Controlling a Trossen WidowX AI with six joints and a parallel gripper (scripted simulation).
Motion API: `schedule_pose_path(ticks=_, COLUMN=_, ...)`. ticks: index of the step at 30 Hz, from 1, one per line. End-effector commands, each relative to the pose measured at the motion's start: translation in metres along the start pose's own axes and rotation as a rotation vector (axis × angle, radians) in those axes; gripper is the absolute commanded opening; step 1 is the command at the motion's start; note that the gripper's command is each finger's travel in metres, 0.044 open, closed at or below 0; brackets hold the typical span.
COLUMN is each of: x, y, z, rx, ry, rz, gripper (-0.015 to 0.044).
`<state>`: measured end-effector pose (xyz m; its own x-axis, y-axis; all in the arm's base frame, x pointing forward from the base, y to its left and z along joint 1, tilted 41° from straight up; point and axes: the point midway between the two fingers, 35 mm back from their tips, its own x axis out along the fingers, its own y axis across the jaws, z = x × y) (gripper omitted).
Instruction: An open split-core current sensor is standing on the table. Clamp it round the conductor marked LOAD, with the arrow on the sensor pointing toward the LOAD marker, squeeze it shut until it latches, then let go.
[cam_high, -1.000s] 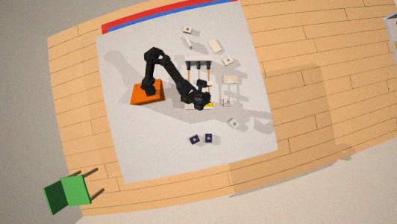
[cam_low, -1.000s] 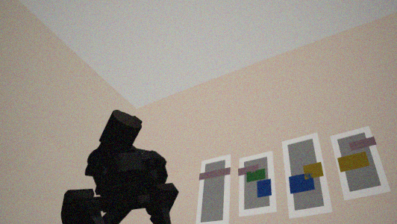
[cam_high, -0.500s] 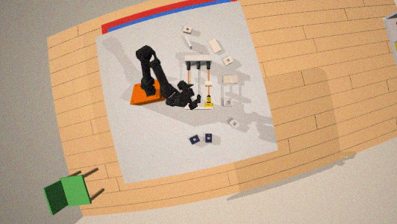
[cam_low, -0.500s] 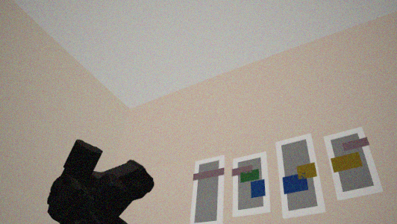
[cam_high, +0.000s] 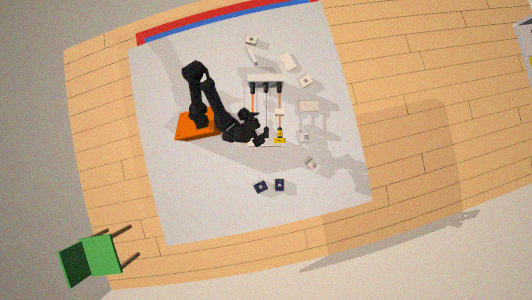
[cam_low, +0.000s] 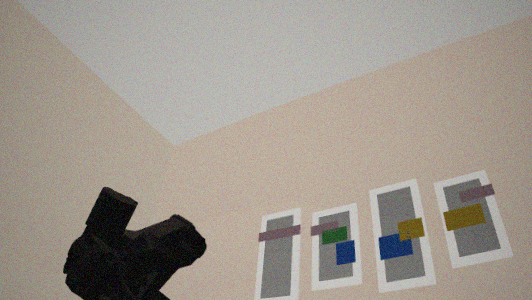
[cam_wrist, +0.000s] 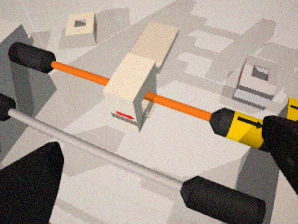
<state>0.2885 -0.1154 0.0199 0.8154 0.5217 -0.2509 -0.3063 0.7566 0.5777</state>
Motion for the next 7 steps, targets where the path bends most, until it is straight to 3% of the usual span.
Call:
schedule_pose_path(ticks=1, x=0.0, y=0.0, z=0.0, rx=0.006, ry=0.001, rz=-0.001, gripper=0.044)
schedule_pose_path(ticks=6, x=0.018, y=-0.02, z=0.012, rx=0.288, ry=0.092, rz=-0.027, gripper=0.044)
schedule_pose_path(ticks=7, x=0.007, y=-0.008, z=0.004, rx=0.143, ry=0.041, rz=-0.009, gripper=0.044)
